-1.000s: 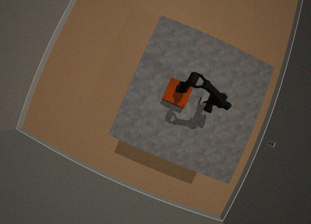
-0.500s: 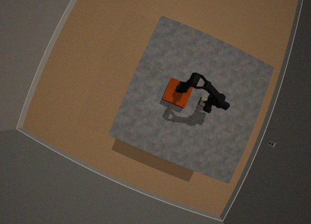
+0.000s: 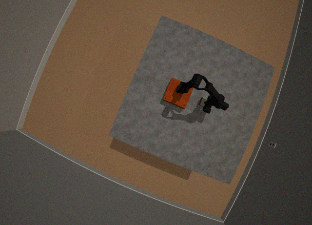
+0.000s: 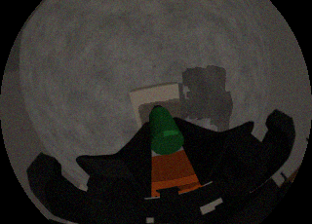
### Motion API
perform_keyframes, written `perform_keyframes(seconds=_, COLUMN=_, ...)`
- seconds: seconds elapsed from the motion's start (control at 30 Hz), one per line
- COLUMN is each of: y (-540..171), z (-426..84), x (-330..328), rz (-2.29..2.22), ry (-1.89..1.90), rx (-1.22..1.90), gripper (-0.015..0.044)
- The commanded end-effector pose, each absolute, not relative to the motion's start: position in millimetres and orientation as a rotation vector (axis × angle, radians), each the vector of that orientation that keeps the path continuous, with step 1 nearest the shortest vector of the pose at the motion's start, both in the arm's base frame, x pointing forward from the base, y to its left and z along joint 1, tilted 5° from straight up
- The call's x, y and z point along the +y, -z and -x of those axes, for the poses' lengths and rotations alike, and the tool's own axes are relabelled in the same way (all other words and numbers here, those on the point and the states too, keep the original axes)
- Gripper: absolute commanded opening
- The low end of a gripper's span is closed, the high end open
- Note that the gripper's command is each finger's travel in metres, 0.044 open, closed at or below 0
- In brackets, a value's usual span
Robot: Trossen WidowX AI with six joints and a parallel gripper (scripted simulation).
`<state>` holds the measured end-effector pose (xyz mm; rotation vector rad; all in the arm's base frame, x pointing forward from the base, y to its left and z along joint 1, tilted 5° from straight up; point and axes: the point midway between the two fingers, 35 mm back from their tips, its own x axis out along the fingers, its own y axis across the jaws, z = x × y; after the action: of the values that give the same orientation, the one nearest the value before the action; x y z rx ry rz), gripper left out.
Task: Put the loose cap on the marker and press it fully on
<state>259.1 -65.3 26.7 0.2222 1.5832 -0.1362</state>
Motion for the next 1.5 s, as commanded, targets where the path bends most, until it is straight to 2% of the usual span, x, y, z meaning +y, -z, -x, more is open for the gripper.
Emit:
perform_keyframes(seconds=0.0, y=-19.2, z=-257.1, x=-64.6, rz=-0.225, ry=0.139, rx=1.591, gripper=0.0)
perform_keyframes(seconds=0.33, y=-19.0, z=-257.0, x=-64.6, rz=-0.225, ry=0.139, rx=1.591, gripper=0.0)
perform_keyframes(seconds=0.9, y=-19.6, z=-257.1, x=-64.4, rz=-0.223, ry=0.135, rx=1.591, gripper=0.044)
perform_keyframes(seconds=1.0, y=-28.9, z=-258.6, x=-65.4, rz=-0.223, ry=0.135, rx=1.591, gripper=0.044)
perform_keyframes(seconds=1.17, y=-92.3, z=-259.3, x=-68.8, rz=-0.223, ry=0.135, rx=1.591, gripper=0.044)
perform_keyframes(seconds=1.33, y=-94.8, z=-259.0, x=-68.8, rz=-0.223, ry=0.135, rx=1.591, gripper=0.044)
perform_keyframes(seconds=1.47, y=-85.3, z=-260.1, x=-64.8, rz=-0.201, ry=0.114, rx=1.592, gripper=0.0335)
